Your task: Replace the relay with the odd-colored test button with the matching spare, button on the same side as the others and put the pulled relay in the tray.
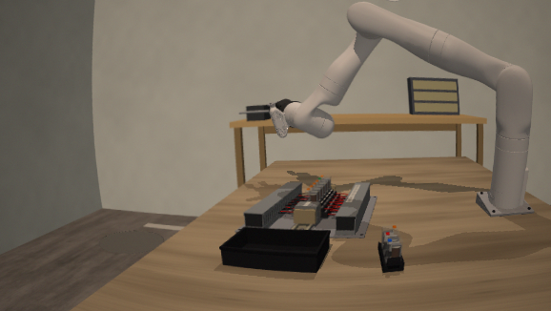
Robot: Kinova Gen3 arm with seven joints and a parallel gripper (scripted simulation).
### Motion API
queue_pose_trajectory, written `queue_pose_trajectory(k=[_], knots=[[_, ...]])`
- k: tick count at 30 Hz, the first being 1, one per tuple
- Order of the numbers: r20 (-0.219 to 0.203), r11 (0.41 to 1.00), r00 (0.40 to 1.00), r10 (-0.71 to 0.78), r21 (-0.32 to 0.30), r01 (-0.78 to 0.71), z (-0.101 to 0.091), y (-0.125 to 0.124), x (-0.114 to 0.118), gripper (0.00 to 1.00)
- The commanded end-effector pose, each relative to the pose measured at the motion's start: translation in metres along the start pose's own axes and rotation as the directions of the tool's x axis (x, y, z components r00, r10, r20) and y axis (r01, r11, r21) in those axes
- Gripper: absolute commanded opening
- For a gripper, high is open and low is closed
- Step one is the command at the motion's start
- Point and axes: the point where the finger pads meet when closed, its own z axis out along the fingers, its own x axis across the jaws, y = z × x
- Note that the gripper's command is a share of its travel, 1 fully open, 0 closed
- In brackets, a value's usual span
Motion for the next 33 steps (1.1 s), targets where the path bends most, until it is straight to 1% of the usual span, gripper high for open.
queue_pose_trajectory(k=[1, 10, 12, 13, 27, 29, 30, 33], knots=[[-0.009, 1.000, 1.000, 0.005, 0.001, -0.005, -0.007, 0.004, 0.017, 1.00], [-0.009, 1.000, 1.000, 0.005, 0.001, -0.005, -0.029, 0.016, 0.043, 1.00], [-0.009, 1.000, 1.000, 0.005, 0.001, -0.005, -0.029, 0.016, 0.043, 1.00], [-0.001, 1.000, 1.000, 0.000, 0.001, 0.000, -0.029, 0.015, 0.035, 1.00], [-0.009, 1.000, 1.000, 0.005, 0.001, -0.005, -0.062, 0.033, 0.075, 1.00], [-0.009, 1.000, 1.000, 0.005, 0.001, -0.005, -0.062, 0.033, 0.075, 1.00], [-0.001, 1.000, 1.000, 0.000, 0.001, 0.000, -0.063, 0.032, 0.068, 1.00], [-0.003, 1.000, 1.000, 0.001, 0.001, -0.001, -0.070, 0.036, 0.077, 1.00]])
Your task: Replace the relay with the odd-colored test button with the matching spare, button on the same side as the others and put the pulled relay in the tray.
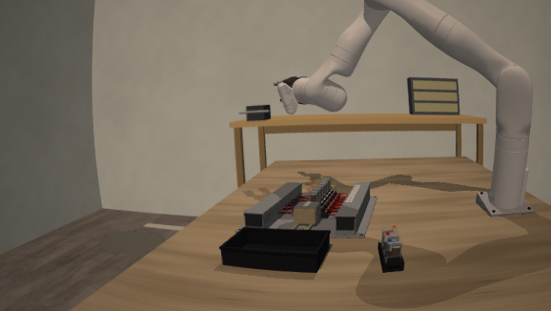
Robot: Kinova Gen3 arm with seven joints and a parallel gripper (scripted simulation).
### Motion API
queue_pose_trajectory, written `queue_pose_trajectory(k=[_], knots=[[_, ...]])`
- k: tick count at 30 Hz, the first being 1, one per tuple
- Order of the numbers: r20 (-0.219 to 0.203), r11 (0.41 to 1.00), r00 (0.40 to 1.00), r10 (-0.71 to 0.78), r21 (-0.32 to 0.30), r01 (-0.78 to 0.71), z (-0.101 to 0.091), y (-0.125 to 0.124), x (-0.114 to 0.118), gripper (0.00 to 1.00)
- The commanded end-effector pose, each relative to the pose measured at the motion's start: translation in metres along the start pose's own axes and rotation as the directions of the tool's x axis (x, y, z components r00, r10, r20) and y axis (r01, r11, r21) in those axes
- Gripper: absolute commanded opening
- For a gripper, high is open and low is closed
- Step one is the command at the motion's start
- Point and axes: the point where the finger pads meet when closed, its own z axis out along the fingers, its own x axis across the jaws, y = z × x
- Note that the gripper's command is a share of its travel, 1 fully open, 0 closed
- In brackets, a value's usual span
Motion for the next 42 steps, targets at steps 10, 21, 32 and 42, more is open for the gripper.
queue_pose_trajectory(k=[10, 21, 32, 42], knots=[[-0.014, 1.000, 1.000, 0.008, 0.001, -0.008, -0.028, 0.016, 0.039, 1.00], [-0.010, 1.000, 1.000, 0.005, 0.001, -0.005, -0.047, 0.025, 0.056, 1.00], [-0.005, 1.000, 1.000, 0.002, 0.002, -0.002, -0.065, 0.034, 0.072, 1.00], [-0.012, 1.000, 1.000, 0.007, 0.001, -0.007, -0.088, 0.046, 0.101, 1.00]])
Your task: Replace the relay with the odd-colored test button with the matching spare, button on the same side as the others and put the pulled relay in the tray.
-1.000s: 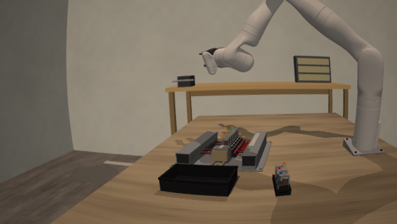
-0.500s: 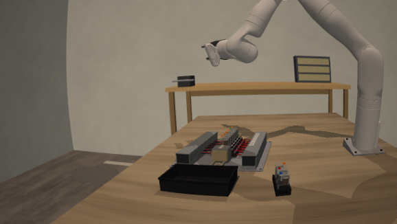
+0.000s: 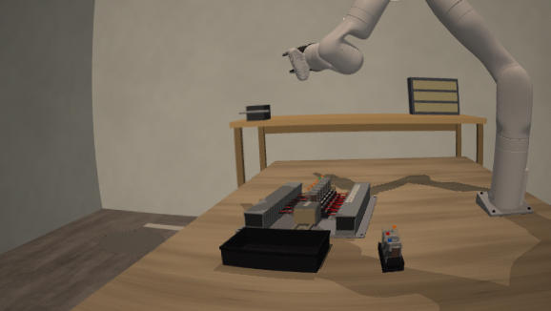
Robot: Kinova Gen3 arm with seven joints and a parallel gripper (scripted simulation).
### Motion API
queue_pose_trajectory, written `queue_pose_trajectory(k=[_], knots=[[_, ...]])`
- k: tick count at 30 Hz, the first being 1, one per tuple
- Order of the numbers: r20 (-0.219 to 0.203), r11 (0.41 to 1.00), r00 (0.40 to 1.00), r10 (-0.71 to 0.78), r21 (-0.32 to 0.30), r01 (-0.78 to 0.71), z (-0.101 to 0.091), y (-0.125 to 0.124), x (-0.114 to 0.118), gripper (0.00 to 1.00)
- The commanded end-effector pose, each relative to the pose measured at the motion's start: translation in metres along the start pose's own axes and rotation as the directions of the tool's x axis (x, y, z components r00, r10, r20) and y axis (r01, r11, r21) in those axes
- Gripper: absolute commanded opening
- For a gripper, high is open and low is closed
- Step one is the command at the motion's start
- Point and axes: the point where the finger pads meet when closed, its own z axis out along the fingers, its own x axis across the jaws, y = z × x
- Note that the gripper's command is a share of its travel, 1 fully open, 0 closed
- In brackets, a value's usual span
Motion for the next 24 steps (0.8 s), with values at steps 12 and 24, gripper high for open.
queue_pose_trajectory(k=[12, 24], knots=[[-0.013, 1.000, 1.000, 0.008, 0.000, -0.008, -0.026, 0.015, 0.036, 1.00], [-0.009, 1.000, 1.000, 0.005, 0.001, -0.005, -0.046, 0.024, 0.056, 1.00]])
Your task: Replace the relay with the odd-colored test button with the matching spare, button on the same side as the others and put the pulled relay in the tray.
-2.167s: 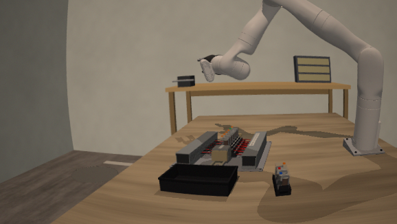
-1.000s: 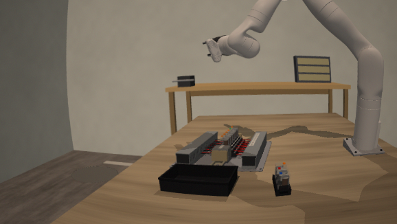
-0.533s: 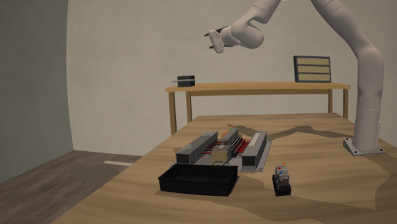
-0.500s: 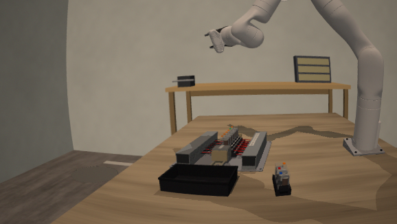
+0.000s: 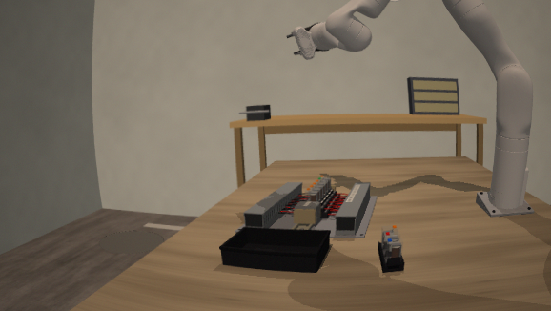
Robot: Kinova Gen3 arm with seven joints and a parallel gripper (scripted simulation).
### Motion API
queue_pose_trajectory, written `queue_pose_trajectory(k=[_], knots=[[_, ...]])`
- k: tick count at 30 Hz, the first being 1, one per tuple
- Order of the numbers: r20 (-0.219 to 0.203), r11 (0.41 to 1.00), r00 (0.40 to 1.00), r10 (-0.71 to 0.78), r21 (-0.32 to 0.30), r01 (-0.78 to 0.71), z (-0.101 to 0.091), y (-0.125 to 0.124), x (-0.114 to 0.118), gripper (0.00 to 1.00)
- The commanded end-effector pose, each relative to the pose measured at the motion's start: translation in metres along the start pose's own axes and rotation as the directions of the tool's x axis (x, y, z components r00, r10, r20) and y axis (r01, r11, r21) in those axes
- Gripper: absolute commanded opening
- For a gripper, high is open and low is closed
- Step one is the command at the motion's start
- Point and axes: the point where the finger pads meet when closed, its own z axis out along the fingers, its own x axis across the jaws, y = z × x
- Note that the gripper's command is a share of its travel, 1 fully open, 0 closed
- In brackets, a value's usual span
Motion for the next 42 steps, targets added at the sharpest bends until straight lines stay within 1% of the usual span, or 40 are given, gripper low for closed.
queue_pose_trajectory(k=[1, 13, 15, 16, 30, 32, 33, 42], knots=[[-0.005, 1.000, 1.000, 0.004, -0.001, -0.004, -0.005, 0.003, 0.008, 1.00], [-0.013, 1.000, 1.000, 0.010, -0.001, -0.010, -0.031, 0.019, 0.044, 1.00], [-0.013, 1.000, 1.000, 0.010, -0.001, -0.010, -0.031, 0.019, 0.044, 1.00], [-0.003, 1.000, 1.000, 0.002, 0.000, -0.002, -0.031, 0.016, 0.038, 1.00], [-0.013, 1.000, 1.000, 0.010, -0.001, -0.010, -0.061, 0.034, 0.080, 1.00], [-0.013, 1.000, 1.000, 0.010, -0.001, -0.010, -0.061, 0.034, 0.080, 1.00], [-0.003, 1.000, 1.000, 0.001, 0.001, -0.001, -0.060, 0.032, 0.074, 1.00], [-0.010, 1.000, 1.000, 0.007, -0.001, -0.007, -0.079, 0.043, 0.102, 1.00]])
